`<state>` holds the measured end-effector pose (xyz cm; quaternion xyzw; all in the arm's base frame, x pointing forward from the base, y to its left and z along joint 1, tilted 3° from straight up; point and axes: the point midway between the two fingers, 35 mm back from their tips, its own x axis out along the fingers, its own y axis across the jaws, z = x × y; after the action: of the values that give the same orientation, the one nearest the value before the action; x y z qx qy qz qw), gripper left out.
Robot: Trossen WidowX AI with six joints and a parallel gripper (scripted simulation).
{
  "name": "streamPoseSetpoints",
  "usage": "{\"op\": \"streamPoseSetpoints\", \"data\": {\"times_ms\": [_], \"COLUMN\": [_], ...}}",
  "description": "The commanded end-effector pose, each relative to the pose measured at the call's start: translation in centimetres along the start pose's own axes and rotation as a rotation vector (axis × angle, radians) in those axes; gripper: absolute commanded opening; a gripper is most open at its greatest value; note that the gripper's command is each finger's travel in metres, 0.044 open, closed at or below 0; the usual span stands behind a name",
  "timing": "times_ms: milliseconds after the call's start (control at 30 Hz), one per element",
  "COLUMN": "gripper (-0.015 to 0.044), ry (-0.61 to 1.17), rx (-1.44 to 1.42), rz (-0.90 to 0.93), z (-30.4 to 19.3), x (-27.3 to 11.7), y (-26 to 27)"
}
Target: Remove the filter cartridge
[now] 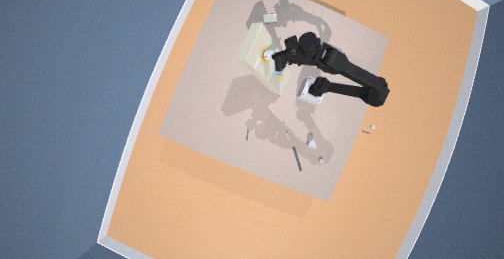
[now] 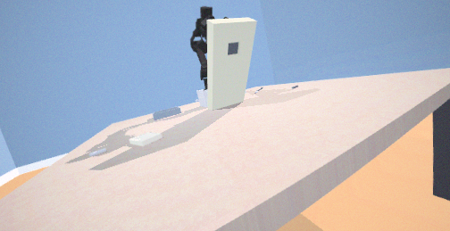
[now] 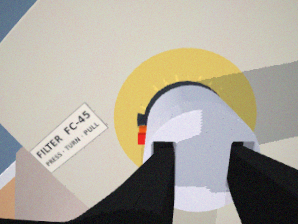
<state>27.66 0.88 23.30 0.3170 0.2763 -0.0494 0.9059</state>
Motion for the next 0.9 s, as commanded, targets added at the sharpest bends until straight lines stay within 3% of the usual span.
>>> {"op": "streamPoseSetpoints", "data": {"times_ms": [0, 533, 867], "gripper": [0.0000, 0.0000, 0.0000], "ry": [-0.011, -0.011, -0.010], "rx": [-0.004, -0.003, -0.003], "rz": [0.004, 0.004, 0.003], "z": [0.1, 0.0, -2.6], "x": [-2.3, -2.6, -2.3], "y": [0.1, 0.0, -1.9]}}
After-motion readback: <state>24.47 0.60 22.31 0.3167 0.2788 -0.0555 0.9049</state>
